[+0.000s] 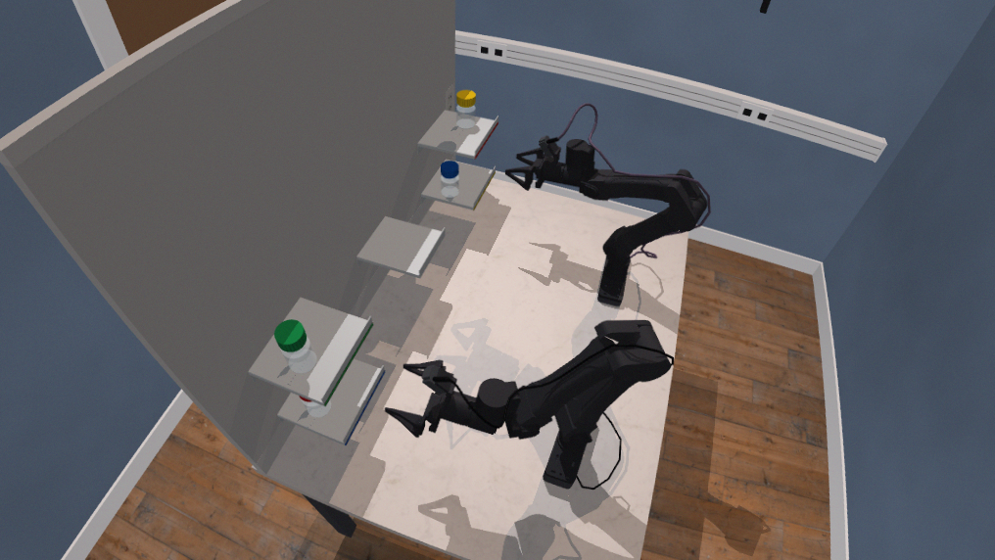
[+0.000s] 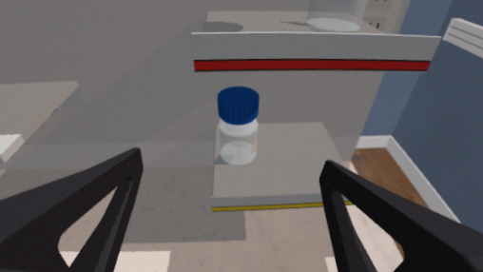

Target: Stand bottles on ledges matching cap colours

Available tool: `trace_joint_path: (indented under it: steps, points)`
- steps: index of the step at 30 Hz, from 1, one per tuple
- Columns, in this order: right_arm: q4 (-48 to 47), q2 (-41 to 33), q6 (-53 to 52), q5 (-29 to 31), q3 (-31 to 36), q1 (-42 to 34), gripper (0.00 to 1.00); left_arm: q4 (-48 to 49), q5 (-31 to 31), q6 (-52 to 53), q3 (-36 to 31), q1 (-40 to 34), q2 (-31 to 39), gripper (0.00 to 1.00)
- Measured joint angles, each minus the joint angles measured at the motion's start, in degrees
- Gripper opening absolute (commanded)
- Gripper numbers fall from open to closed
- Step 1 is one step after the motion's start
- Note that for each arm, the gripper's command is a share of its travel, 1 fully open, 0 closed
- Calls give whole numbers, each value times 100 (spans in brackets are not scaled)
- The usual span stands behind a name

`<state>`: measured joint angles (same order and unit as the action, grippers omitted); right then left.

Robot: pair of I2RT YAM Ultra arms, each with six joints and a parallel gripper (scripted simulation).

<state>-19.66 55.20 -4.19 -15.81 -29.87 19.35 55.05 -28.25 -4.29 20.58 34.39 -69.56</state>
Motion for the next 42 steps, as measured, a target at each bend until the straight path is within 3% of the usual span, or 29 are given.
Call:
trace_joint_path:
  steps: [6, 14, 27, 29, 33, 42]
  points:
    - [-116, 356, 68, -433, -59, 881, 100, 0, 0, 0, 0, 0, 0, 100]
    - [-256, 708, 114, -809, -278, 1467, 100, 0, 0, 0, 0, 0, 0, 100]
    - [-262, 809, 114, -892, -319, 1576, 100, 0, 0, 0, 0, 0, 0, 100]
    - [-262, 809, 114, -894, -319, 1576, 100, 7, 0, 0, -2, 0, 0, 81]
    - [-94, 809, 114, -898, -354, 1576, 100, 103, 55, 20, 7, -2, -42, 81]
    - [1272, 560, 94, -901, -1502, 1576, 100, 345, 605, 232, 704, -385, -1519, 81]
